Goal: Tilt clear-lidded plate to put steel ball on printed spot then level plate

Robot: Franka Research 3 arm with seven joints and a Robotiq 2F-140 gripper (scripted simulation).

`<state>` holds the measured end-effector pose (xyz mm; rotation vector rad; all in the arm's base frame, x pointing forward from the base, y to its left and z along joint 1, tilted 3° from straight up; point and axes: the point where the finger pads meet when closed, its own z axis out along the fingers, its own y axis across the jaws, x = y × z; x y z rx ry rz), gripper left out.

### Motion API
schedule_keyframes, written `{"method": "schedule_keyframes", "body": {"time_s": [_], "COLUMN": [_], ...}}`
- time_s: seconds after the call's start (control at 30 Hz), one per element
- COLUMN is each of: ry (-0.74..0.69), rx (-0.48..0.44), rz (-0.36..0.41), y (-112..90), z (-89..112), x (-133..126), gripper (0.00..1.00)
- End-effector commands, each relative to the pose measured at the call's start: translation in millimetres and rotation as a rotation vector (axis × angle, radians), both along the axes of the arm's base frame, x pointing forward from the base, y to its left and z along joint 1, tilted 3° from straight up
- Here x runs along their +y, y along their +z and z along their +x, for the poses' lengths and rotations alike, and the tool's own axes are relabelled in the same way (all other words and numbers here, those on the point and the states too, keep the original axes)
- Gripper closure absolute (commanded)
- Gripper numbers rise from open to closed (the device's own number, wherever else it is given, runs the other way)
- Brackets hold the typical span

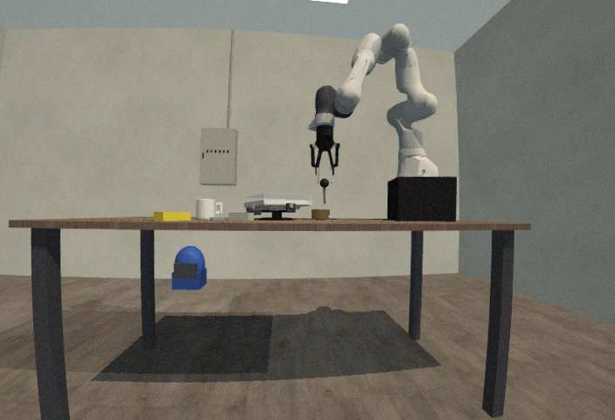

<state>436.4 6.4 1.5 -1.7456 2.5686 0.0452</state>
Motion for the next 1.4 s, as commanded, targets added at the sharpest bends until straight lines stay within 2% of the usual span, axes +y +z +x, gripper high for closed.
{"method": "schedule_keyframes", "body": {"time_s": [0.0, 1.37], "ry": [0.001, 0.001], "rx": [-0.003, -0.003], "rz": [0.001, 0.001], "y": [-1.1, -32.5], "z": [1.5, 2.6], "x": [-0.3, 0.5], "gripper": [0.64, 0.64]}}
